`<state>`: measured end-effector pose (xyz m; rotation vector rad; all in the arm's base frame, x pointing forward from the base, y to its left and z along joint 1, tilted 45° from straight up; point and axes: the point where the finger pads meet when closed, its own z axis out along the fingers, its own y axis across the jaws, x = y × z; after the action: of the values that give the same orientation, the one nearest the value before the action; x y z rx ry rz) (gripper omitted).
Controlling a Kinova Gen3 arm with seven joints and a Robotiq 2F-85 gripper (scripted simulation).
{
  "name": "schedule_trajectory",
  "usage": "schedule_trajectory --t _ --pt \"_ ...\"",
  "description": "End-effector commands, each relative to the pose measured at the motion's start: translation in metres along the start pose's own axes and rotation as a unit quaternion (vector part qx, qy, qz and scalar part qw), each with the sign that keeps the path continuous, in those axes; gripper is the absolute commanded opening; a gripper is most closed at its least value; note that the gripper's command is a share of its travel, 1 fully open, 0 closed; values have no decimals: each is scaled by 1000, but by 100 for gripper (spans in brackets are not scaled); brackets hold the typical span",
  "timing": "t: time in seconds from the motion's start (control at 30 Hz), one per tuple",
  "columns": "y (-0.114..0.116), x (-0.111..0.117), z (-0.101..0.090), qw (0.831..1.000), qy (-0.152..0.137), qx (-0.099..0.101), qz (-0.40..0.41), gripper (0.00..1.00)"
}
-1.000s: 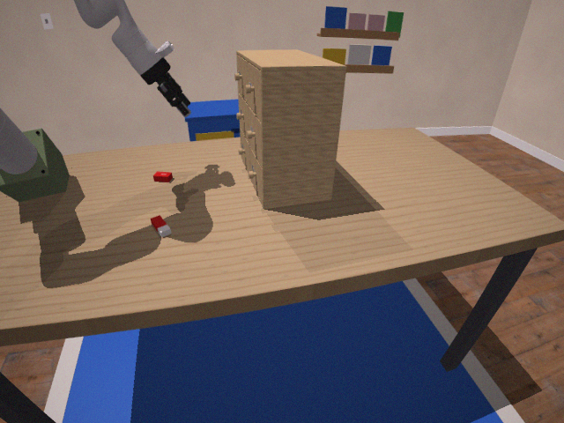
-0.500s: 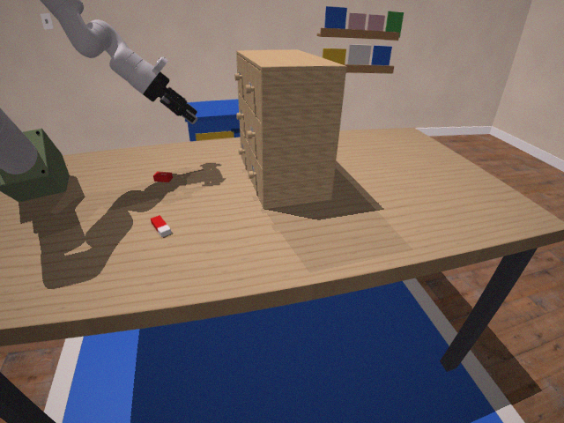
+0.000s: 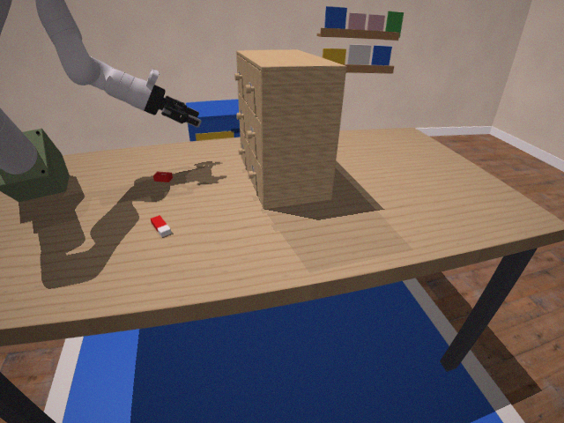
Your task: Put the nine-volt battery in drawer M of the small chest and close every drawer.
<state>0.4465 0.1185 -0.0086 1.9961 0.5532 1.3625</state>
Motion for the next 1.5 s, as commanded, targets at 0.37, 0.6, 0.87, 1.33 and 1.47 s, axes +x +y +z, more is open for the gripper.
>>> schedule_trajectory --t 0.37,0.6,0.87,1.33,1.47 --pt "12 -8 7 1000 3 -1 19 100" --pt "12 -11 9 1000 3 -1 19 100" --pt "11 -31 20 1000 3 -1 19 100" --pt "10 -46 29 1000 3 -1 19 100" --pt "10 -51 32 1000 3 -1 19 100"
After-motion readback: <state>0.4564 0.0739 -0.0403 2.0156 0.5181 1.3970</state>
